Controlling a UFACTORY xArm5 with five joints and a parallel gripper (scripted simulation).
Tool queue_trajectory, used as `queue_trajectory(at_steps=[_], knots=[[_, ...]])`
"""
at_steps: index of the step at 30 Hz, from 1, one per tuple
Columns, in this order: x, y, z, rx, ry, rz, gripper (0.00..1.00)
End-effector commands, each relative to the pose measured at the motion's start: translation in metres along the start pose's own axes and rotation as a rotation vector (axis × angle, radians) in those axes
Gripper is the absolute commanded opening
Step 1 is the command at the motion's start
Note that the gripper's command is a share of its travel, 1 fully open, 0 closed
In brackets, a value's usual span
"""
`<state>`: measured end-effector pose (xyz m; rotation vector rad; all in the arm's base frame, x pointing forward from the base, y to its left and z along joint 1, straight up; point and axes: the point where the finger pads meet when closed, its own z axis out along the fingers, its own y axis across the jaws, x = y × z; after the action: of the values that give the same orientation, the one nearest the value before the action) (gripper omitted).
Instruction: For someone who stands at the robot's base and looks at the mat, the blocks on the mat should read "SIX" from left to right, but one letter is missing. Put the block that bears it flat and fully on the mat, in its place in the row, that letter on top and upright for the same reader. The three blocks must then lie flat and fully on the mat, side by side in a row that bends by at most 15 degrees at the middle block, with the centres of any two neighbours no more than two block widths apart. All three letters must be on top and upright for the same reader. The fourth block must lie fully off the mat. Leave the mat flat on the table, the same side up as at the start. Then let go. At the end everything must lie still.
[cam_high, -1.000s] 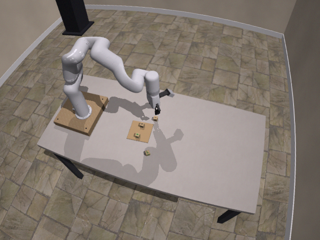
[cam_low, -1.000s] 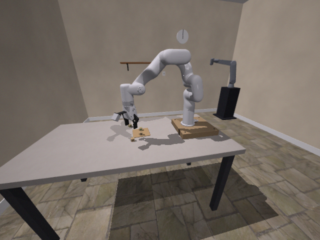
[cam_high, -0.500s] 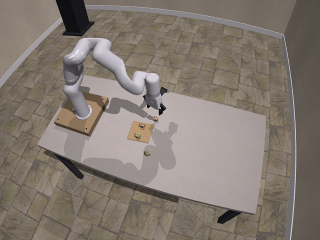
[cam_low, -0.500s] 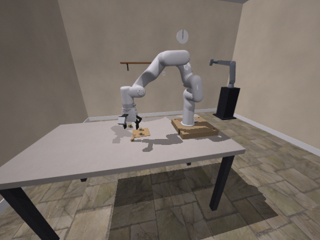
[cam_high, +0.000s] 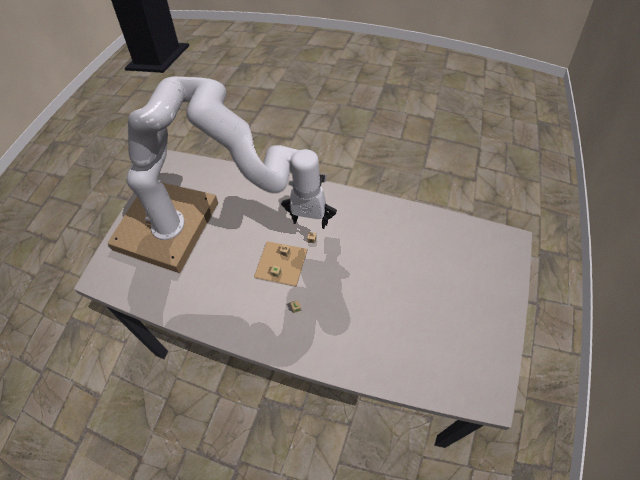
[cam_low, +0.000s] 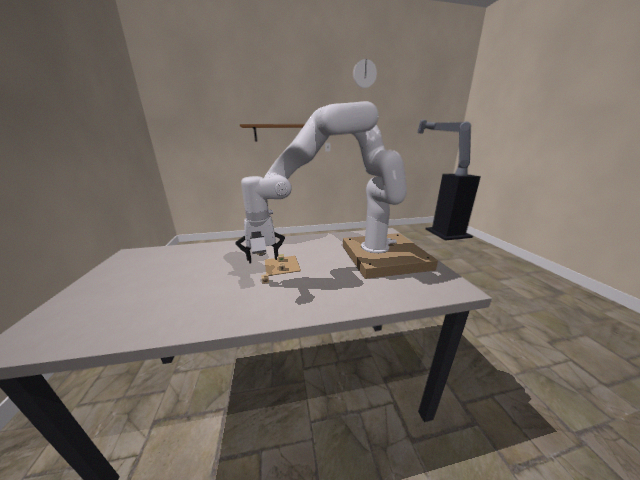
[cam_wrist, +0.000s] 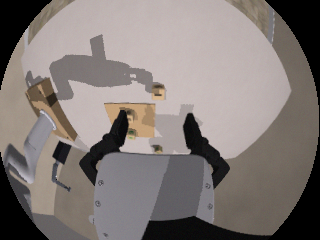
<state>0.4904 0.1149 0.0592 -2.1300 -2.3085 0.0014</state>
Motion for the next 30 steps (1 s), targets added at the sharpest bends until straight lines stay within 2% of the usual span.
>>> queue_trajectory(at_steps=[1, 2, 3, 30], knots=[[0.0002, 0.0012, -0.0006, -0.004, 0.001, -0.029, 1.0], [0.0002, 0.0012, -0.0006, -0.004, 0.001, -0.029, 1.0], [0.0002, 0.0012, -0.0006, -0.004, 0.001, -0.029, 0.63], [0.0002, 0.0012, -0.0006, -0.004, 0.001, -0.029, 0.63]])
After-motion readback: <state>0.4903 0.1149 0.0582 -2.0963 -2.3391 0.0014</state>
